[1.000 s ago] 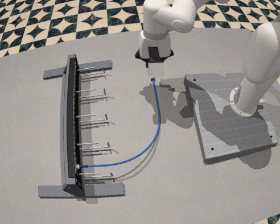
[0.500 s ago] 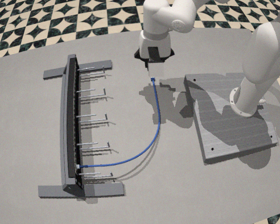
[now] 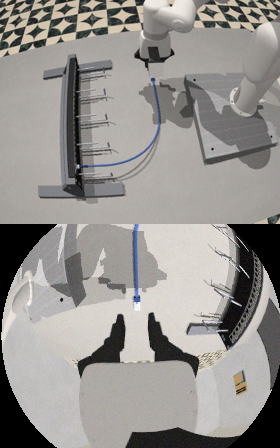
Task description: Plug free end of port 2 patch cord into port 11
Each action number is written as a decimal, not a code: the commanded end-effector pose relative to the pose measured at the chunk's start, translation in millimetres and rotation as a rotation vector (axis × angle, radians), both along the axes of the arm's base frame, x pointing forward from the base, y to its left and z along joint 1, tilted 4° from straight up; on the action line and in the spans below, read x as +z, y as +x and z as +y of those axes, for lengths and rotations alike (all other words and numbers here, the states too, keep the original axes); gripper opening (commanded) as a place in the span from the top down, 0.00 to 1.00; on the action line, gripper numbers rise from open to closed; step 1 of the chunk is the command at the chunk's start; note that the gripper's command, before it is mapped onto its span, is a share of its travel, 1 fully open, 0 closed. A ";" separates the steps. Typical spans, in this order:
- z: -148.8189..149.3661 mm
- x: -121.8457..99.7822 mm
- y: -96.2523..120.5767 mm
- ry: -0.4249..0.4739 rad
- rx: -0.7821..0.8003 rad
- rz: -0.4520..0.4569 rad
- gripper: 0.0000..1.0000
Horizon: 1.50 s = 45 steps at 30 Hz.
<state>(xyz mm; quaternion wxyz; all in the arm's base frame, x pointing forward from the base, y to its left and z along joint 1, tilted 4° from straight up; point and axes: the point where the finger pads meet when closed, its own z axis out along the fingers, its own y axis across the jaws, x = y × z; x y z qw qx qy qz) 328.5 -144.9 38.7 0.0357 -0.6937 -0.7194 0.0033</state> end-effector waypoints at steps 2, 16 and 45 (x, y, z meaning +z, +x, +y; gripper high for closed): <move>-0.7 0.9 1.3 -0.002 0.000 -0.003 0.62; -0.5 -4.8 1.0 -0.002 0.000 -0.003 0.62; 1.5 -53.3 -1.6 -0.002 0.000 -0.003 0.62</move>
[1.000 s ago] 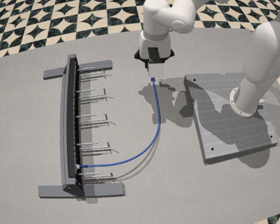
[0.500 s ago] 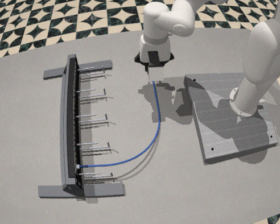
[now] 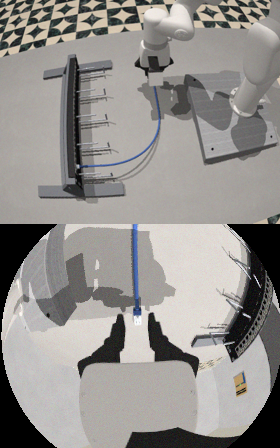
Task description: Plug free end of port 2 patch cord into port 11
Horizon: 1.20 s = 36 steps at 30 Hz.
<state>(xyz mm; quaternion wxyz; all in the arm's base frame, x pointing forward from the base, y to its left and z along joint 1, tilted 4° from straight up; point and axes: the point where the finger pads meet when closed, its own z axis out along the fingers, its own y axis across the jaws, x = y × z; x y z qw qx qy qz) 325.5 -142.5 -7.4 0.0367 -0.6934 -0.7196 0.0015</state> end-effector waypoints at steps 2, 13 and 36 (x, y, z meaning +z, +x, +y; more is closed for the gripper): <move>-0.8 -10.1 1.2 -0.006 -0.001 -0.002 0.62; -0.4 -18.1 0.8 -0.006 -0.001 -0.002 0.62; -0.4 -19.4 0.8 -0.006 -0.001 -0.002 0.62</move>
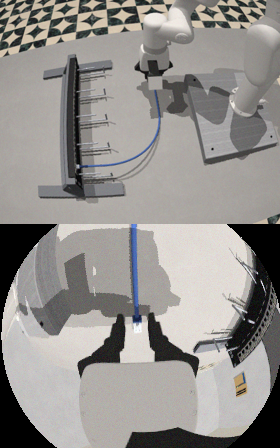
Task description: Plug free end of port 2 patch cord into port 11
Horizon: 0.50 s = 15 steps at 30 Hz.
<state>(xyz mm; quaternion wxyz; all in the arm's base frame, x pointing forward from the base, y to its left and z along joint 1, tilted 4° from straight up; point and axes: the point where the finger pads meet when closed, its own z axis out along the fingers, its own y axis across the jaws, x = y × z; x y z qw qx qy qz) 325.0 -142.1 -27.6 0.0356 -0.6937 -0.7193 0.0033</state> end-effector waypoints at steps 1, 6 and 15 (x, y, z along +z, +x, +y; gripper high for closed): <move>-0.7 0.8 1.3 -0.002 0.000 -0.003 0.62; -1.0 0.8 1.8 -0.002 0.000 -0.003 0.62; -1.3 0.7 2.5 -0.002 0.000 -0.003 0.62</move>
